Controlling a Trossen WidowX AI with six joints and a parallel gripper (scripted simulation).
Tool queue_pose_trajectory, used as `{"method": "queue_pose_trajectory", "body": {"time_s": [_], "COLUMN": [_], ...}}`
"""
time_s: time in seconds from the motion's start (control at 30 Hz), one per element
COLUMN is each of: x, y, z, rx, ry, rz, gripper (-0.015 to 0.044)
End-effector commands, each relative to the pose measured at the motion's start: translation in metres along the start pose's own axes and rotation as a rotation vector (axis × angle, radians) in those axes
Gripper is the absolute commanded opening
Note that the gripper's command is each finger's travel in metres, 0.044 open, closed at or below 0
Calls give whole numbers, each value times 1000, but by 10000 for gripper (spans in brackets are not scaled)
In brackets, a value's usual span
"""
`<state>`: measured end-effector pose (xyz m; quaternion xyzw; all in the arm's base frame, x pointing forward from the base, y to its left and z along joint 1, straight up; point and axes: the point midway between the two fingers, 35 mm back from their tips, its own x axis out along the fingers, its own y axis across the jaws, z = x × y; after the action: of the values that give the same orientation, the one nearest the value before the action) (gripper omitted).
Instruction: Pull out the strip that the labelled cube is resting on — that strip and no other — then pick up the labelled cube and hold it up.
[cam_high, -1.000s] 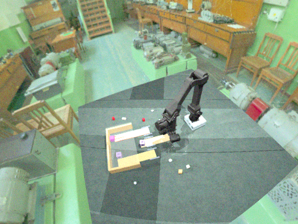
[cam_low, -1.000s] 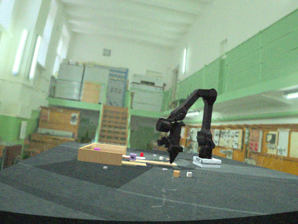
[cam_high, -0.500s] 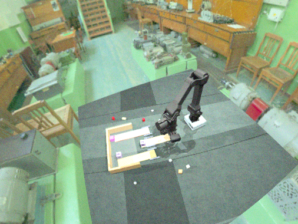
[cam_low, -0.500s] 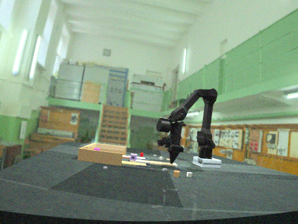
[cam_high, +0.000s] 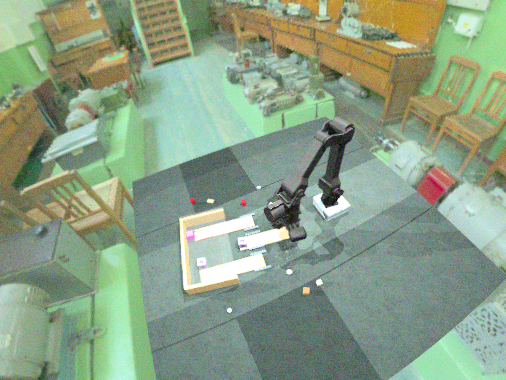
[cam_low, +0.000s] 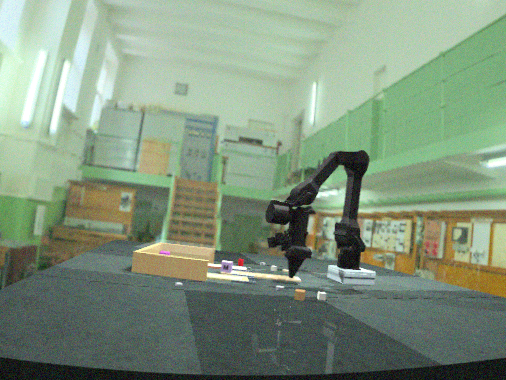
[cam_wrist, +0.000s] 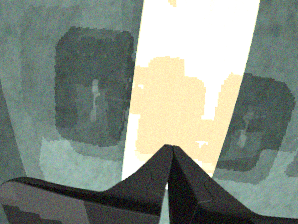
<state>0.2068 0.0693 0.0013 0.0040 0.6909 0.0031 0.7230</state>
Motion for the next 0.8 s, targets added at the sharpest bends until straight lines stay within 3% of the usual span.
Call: {"method": "queue_pose_trajectory", "body": {"time_s": [0.0,0.17,0.33,0.47,0.77], "x": [4,-40,-42,-39,-40], "y": [-2,1,1,0,-1], "z": [-8,2,2,20,45], "rx": [3,3,3,157,173], "ry": [26,23,25,23,21], "rz": [-6,-6,-6,-8,-8], "gripper": [0,0,0,105,341]}}
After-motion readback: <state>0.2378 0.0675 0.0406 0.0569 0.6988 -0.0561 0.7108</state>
